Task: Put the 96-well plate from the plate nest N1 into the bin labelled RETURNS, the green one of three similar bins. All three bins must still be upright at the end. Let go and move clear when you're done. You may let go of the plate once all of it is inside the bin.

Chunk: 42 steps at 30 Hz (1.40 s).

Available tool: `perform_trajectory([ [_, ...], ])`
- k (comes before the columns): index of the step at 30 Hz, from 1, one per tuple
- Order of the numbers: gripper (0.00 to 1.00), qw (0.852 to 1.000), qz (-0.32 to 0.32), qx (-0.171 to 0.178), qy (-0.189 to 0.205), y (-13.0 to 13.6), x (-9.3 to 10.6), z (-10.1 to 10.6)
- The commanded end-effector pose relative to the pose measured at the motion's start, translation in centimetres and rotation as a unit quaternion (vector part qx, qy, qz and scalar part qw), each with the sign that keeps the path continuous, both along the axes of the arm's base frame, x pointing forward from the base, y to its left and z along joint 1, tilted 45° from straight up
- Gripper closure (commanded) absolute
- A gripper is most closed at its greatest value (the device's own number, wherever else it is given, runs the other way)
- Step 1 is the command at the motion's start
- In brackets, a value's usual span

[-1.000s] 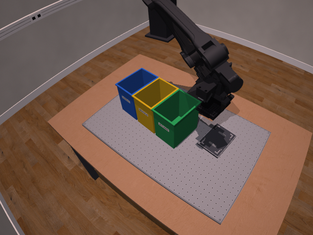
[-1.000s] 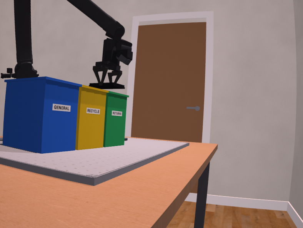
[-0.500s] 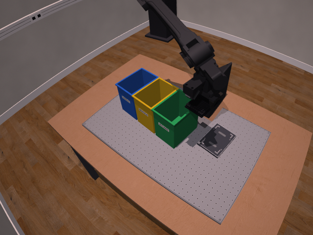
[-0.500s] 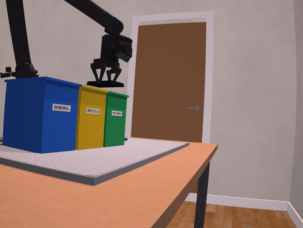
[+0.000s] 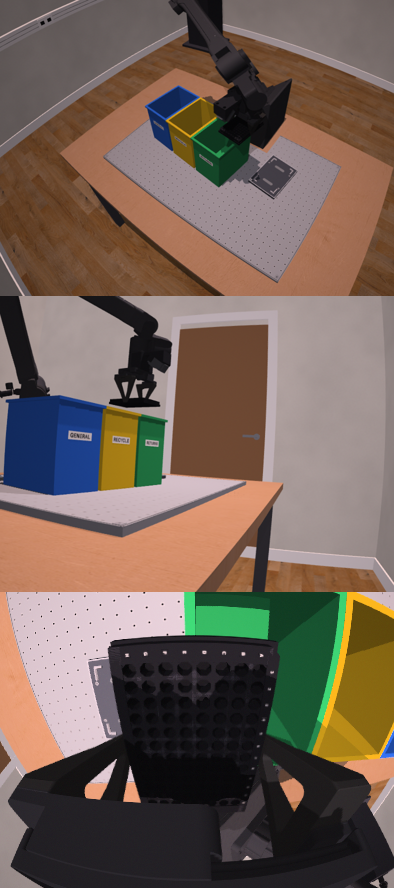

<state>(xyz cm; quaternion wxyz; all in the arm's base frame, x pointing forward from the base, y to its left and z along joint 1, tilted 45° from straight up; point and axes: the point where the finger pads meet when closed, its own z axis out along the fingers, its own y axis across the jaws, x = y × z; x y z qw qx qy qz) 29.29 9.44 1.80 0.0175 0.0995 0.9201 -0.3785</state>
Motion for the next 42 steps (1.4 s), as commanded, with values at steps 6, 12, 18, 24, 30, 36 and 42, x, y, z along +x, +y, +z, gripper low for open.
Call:
perform_trajectory([
  [6, 1.00, 1.000, 0.002, -0.003, 0.012, -2.4, 0.4, 1.9],
  [12, 1.00, 1.000, 0.002, -0.004, 0.012, -3.8, 0.9, 3.2],
  [18, 1.00, 1.000, 0.002, -0.004, 0.012, -4.8, 1.3, 4.2],
  [24, 1.00, 1.000, 0.002, -0.006, 0.017, -5.4, 1.4, 4.3],
  [30, 1.00, 1.000, 0.016, -0.004, 0.016, -4.5, 1.2, 4.3],
  [36, 1.00, 1.000, 0.014, -0.004, 0.013, -4.3, 1.2, 4.3],
  [42, 1.00, 1.000, 0.012, -0.004, 0.011, -4.3, 1.1, 4.2],
])
